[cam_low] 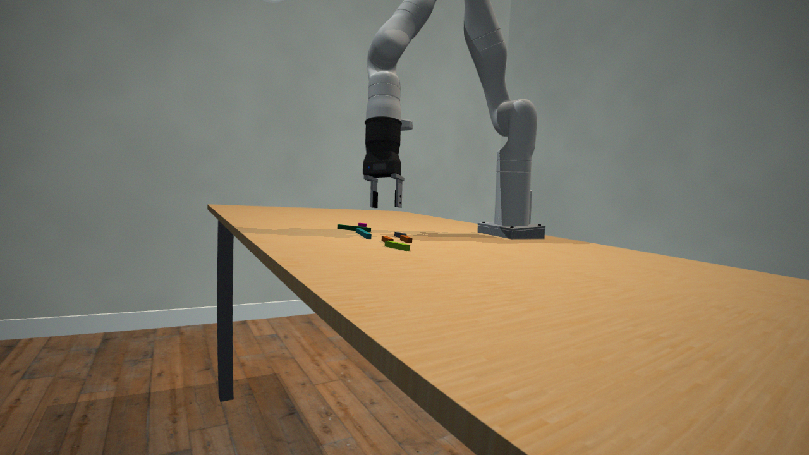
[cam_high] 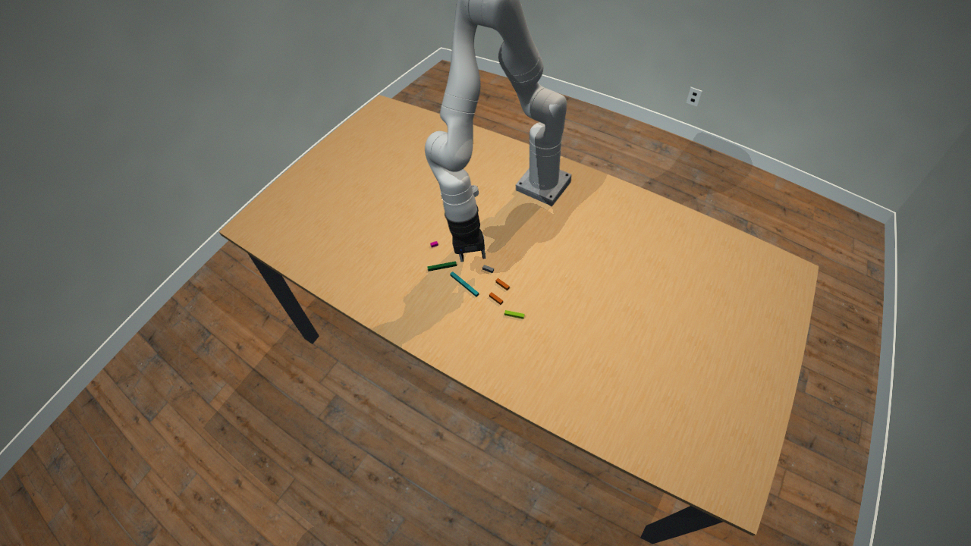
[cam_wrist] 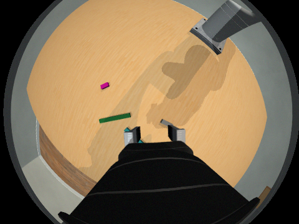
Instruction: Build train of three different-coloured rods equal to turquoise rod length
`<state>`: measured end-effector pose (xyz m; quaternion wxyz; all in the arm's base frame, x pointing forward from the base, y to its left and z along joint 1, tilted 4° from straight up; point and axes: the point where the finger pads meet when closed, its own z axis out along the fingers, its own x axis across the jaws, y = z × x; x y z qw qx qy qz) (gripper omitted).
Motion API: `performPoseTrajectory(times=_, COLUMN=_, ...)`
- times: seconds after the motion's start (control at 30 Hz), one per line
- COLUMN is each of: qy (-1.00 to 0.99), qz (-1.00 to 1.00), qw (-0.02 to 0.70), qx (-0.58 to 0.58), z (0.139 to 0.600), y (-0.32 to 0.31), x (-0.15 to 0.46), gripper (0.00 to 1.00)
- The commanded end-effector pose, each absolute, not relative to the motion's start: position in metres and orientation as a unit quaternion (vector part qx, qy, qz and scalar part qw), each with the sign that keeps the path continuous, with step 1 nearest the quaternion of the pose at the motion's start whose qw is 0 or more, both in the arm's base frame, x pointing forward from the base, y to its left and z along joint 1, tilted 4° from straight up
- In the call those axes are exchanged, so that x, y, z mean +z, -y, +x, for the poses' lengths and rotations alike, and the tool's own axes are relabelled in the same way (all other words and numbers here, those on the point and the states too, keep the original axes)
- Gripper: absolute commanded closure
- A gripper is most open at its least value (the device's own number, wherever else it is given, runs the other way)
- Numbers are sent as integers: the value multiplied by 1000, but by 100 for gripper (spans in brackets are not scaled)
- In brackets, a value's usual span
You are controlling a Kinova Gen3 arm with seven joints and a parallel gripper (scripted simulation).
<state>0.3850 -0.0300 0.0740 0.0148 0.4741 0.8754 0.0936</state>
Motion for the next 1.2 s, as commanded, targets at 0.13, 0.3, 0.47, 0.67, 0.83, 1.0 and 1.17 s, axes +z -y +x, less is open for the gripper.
performPoseTrajectory(times=0.13, qy=-861, qz=495, qw=13, qx=116, z=390, y=21, x=74, gripper=0)
performPoseTrajectory(times=0.3, qy=-845, qz=516, qw=10, qx=141, z=398, y=7, x=77, gripper=0)
performPoseTrajectory(times=0.47, qy=-825, qz=540, qw=7, qx=169, z=408, y=-7, x=81, gripper=0)
performPoseTrajectory(times=0.67, qy=-806, qz=560, qw=6, qx=194, z=417, y=-19, x=85, gripper=0)
performPoseTrajectory(times=0.83, qy=-778, qz=585, qw=5, qx=227, z=432, y=-33, x=93, gripper=0)
performPoseTrajectory(times=1.0, qy=-746, qz=612, qw=4, qx=262, z=448, y=-46, x=103, gripper=0)
performPoseTrajectory(times=1.17, qy=-709, qz=639, qw=2, qx=297, z=467, y=-57, x=114, gripper=0)
